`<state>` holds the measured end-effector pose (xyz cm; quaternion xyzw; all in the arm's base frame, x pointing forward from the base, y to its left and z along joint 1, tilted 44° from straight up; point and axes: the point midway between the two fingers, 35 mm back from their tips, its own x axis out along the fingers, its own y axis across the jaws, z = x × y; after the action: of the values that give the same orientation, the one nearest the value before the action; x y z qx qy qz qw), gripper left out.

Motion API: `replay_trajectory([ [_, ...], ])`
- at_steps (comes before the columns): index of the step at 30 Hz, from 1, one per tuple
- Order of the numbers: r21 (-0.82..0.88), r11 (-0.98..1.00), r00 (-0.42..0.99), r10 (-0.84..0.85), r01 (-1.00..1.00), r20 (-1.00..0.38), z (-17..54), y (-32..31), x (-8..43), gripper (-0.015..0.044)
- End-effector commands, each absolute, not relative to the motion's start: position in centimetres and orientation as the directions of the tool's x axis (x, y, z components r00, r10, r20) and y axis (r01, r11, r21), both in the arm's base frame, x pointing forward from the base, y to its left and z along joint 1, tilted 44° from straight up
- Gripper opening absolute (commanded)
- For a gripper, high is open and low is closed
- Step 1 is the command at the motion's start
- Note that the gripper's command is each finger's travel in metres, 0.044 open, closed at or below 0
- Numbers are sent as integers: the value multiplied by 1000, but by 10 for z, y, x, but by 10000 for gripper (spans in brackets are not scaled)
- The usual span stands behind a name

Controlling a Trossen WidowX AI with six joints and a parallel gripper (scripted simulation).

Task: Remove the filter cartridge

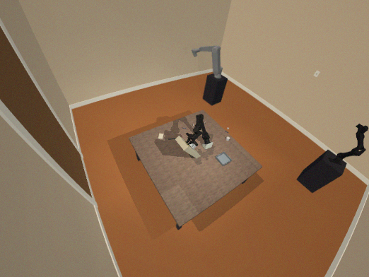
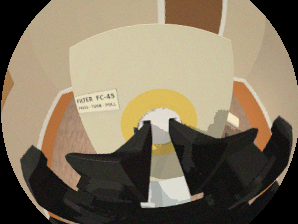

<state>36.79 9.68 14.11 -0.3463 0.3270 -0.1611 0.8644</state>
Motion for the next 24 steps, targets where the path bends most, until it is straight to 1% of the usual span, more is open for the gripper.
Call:
replay_trajectory([
  [1,-757,653,727,-510,-20,-459,138,92,373,0],
  [6,-706,706,727,-510,49,-459,137,92,373,0],
  [24,-704,708,727,-510,52,-459,137,92,373,0],
])
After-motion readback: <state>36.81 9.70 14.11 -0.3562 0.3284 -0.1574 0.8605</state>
